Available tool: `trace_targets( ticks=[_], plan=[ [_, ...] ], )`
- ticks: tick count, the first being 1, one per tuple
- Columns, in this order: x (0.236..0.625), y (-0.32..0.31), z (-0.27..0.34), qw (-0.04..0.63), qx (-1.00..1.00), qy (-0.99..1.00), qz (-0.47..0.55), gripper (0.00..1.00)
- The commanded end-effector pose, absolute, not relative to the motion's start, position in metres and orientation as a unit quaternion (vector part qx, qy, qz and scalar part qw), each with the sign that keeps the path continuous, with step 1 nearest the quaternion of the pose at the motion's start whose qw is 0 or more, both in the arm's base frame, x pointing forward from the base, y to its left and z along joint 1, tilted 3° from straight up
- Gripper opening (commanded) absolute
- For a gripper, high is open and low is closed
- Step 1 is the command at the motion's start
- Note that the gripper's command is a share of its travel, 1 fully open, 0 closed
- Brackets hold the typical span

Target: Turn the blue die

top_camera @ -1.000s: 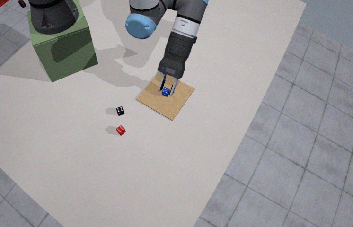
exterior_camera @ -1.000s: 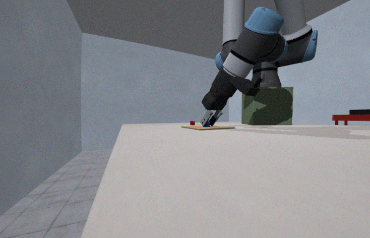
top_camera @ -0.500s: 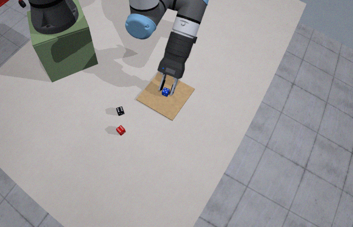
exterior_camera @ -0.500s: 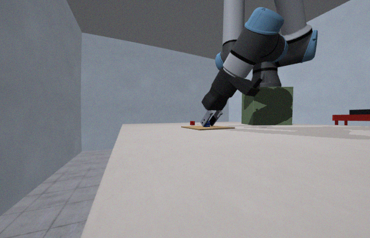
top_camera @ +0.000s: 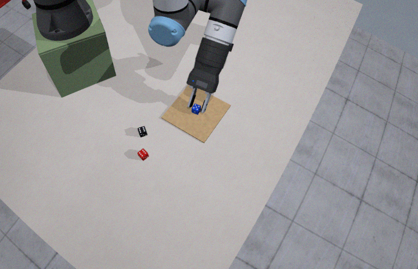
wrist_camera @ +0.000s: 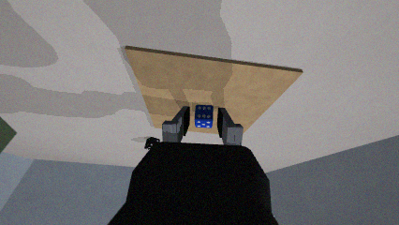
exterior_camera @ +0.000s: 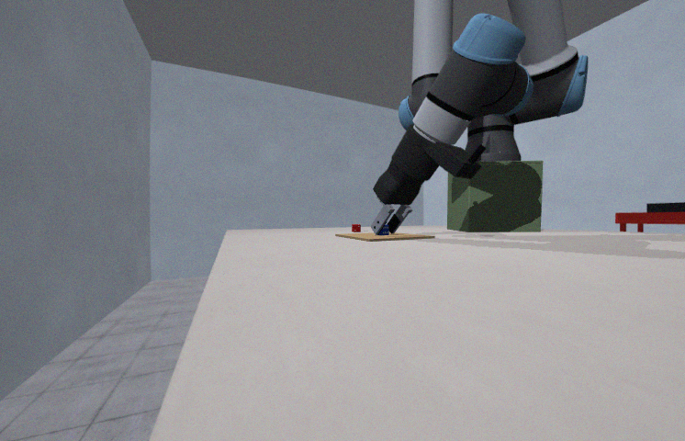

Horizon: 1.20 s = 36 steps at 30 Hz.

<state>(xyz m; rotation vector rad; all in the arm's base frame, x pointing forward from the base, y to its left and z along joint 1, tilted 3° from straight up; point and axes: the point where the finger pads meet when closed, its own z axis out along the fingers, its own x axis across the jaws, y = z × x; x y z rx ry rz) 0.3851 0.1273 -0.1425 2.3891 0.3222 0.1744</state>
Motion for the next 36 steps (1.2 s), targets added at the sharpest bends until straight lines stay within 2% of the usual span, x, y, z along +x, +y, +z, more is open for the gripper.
trace_targets(
  ticks=[1,6,7,36],
  plan=[
    [0.3855,0.1274,-0.1421,0.354,0.924,0.124,0.068,0.70],
    [0.3855,0.1274,-0.1421,0.354,0.924,0.124,0.068,0.70],
    [0.3855,0.1274,-0.1421,0.354,0.924,0.124,0.068,0.40],
    [0.3855,0.1274,-0.1421,0.354,0.924,0.124,0.068,0.40]
  ],
)
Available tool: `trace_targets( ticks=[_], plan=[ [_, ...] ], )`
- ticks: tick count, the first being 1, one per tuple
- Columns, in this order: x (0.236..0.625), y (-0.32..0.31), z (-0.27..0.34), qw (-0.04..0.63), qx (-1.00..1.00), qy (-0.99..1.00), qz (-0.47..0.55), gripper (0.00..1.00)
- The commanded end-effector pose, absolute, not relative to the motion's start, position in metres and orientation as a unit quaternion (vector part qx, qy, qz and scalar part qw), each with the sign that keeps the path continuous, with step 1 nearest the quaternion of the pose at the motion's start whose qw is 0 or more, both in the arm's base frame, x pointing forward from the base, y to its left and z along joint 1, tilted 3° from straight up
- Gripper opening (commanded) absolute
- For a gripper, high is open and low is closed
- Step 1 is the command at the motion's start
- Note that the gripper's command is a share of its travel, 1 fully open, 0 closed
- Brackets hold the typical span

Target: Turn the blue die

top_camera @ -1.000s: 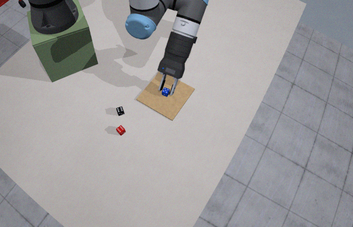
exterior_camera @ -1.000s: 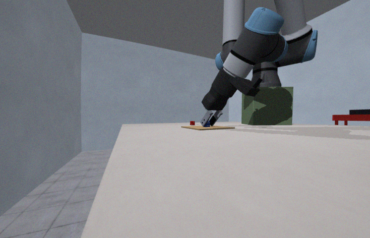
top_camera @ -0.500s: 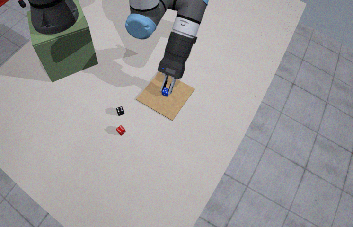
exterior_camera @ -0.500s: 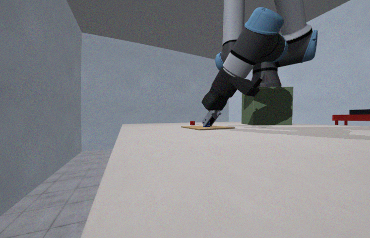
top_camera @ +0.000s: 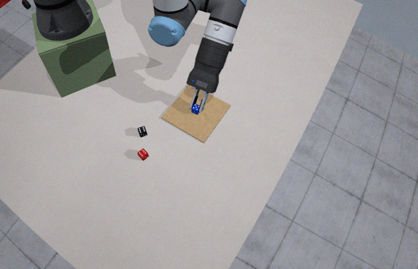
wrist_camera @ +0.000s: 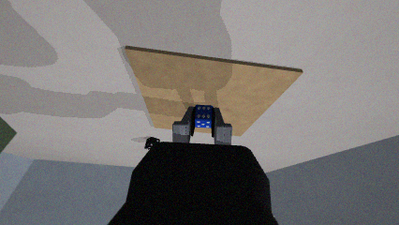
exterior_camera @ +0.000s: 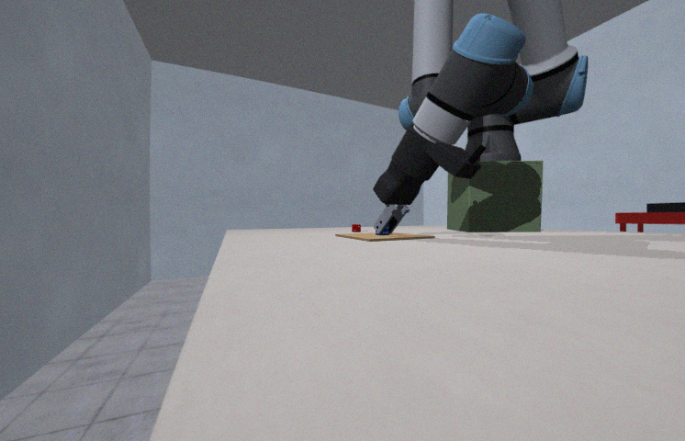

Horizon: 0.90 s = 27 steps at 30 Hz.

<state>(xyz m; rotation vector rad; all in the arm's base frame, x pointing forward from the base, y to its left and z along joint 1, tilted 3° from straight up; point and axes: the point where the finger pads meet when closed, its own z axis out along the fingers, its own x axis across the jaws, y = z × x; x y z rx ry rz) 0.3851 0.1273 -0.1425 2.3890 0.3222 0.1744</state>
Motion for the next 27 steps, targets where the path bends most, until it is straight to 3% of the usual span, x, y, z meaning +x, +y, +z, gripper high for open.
trace_targets(
  ticks=[1,13,27],
  plan=[
    [0.385,0.127,-0.142,0.354,0.924,0.124,0.068,0.40],
    [0.385,0.127,-0.136,0.354,0.924,0.124,0.068,0.40],
    [0.384,0.124,-0.084,0.354,0.924,0.124,0.068,0.40]
  ],
)
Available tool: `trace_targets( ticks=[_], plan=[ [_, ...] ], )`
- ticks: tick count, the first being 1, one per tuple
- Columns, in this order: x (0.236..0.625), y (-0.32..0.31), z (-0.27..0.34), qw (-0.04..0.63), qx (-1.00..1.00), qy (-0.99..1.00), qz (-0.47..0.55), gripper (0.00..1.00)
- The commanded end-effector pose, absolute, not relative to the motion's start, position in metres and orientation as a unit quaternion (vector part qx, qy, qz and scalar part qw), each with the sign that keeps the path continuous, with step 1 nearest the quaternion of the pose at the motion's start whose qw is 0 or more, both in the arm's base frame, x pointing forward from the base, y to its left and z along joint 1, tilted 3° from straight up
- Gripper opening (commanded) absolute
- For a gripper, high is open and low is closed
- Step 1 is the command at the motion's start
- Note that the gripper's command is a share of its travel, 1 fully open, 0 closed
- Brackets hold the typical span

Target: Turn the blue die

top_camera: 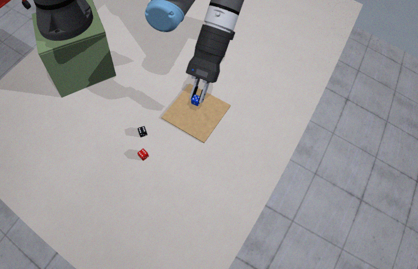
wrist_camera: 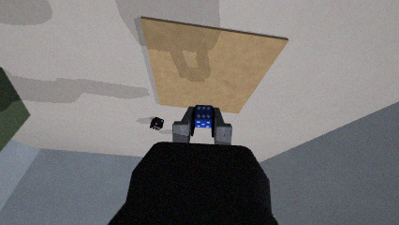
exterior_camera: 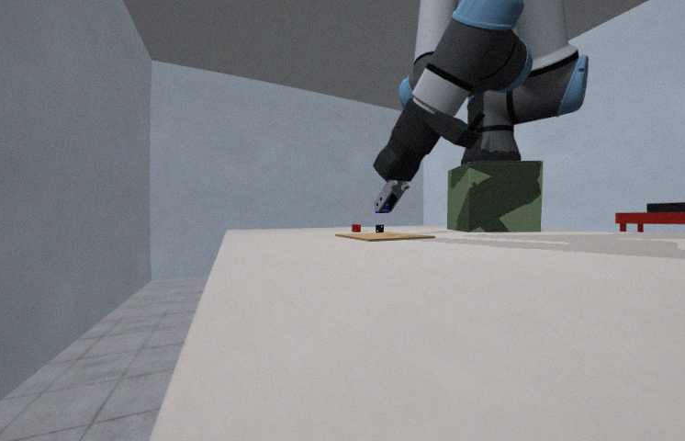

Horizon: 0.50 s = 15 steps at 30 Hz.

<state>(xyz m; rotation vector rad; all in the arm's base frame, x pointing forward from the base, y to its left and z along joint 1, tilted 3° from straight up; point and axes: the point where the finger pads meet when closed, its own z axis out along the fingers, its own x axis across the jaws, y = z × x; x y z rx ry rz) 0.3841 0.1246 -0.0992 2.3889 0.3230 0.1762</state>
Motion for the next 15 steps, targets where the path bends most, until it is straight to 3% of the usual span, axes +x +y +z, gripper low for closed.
trace_targets(
  ticks=[1,15],
  plan=[
    [0.3841,0.1239,-0.0807,0.354,0.924,0.124,0.068,0.40],
    [0.3839,0.1234,-0.0722,0.354,0.924,0.124,0.068,0.40]
  ],
)
